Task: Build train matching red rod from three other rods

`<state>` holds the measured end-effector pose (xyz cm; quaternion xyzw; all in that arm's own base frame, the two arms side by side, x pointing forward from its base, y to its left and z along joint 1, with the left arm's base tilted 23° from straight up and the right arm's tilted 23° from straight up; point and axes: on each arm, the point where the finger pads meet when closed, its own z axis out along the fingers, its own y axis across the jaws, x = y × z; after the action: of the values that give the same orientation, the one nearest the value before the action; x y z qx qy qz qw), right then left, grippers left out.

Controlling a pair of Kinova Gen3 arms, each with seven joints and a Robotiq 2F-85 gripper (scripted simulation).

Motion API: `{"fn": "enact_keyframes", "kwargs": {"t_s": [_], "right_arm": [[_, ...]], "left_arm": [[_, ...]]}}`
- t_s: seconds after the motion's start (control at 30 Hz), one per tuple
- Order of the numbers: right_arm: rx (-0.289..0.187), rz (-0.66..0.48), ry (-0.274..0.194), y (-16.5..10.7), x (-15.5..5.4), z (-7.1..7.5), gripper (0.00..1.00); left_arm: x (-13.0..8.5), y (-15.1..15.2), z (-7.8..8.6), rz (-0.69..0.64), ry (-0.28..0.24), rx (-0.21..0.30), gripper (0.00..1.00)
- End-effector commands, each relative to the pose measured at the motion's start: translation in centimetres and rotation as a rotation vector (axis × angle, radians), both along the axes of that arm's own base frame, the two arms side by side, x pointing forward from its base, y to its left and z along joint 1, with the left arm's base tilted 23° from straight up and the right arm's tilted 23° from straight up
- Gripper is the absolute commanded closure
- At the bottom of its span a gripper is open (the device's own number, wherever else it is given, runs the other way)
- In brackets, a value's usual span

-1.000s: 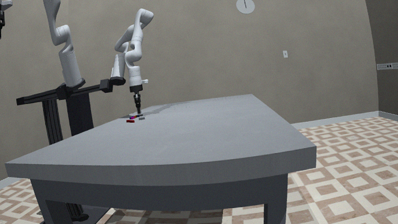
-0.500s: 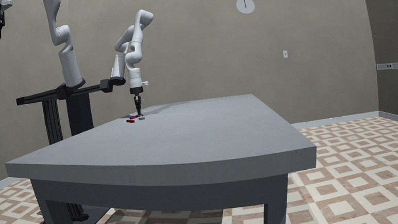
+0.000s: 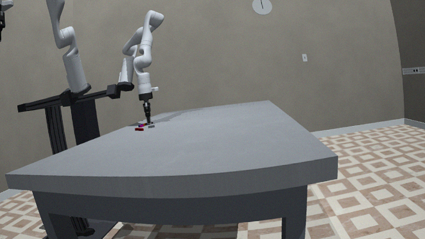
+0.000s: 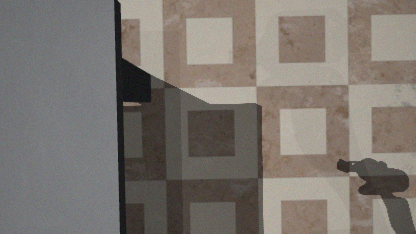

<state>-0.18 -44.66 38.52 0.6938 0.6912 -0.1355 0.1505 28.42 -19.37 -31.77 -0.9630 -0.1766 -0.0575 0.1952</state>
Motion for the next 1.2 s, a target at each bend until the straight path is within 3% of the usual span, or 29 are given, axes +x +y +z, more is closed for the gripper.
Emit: {"fn": "enact_keyframes", "kwargs": {"t_s": [0.0,0.77,0.8,1.17], "right_arm": [[-0.001,0.0,-0.001,-0.01,-0.01,0.06,0.002],[-0.001,0.0,-0.001,-0.01,-0.01,0.06,0.002],[-0.001,0.0,-0.001,-0.01,-0.01,0.06,0.002],[-0.001,0.0,-0.001,-0.01,-0.01,0.06,0.002]], "left_arm": [[0.05,-0.09,0.04,0.0,-0.001,-0.001,0.685],[0.05,-0.09,0.04,0.0,-0.001,-0.001,0.685],[0.05,-0.09,0.04,0.0,-0.001,-0.001,0.827],[0.05,-0.09,0.04,0.0,-0.001,-0.001,0.827]]}}
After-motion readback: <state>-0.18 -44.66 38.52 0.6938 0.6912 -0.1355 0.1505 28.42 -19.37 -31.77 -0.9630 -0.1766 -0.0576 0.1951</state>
